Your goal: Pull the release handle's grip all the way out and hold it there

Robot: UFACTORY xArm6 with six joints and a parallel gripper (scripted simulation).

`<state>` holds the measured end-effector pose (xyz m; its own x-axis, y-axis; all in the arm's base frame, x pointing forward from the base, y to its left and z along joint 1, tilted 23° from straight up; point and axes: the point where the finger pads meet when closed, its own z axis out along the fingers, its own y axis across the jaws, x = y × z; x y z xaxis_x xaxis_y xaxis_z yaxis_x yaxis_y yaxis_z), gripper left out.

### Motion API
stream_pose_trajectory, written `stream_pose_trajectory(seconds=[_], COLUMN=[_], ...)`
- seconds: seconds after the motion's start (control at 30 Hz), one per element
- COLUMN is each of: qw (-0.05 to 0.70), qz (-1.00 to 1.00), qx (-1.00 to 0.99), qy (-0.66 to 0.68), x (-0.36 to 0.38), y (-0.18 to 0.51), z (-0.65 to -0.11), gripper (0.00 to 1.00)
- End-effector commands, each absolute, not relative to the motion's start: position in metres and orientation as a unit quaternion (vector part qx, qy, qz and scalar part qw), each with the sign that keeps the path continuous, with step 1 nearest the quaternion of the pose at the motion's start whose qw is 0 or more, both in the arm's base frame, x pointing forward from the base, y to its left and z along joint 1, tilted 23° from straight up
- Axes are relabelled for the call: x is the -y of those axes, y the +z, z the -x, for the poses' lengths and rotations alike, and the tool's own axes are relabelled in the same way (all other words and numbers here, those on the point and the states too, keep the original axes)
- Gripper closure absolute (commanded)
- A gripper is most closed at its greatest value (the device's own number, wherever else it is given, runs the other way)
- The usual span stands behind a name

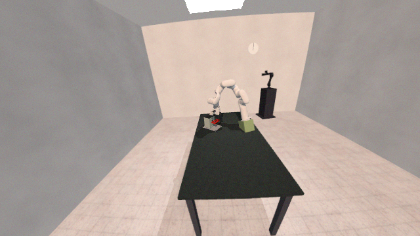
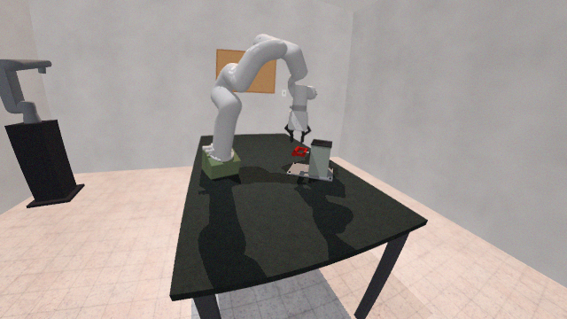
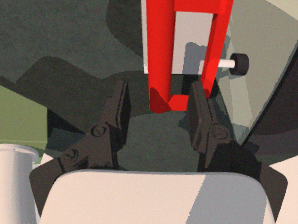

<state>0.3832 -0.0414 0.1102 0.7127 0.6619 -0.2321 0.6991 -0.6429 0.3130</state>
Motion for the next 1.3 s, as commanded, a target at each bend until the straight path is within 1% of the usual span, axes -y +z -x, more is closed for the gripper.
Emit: stream_pose_trajectory(seconds=[0.0,0.57,1.27], qw=[0.193,0.193,0.193], qz=[-0.905,-0.905,-0.905], qx=[-0.376,-0.376,-0.376], qy=[-0.047,-0.047,-0.047], x=[0.044,0.050,0.050], y=[0.104,0.089,0.087], z=[-0.385,-0.387,-0.387], gripper=[0.48,0.48,0.48])
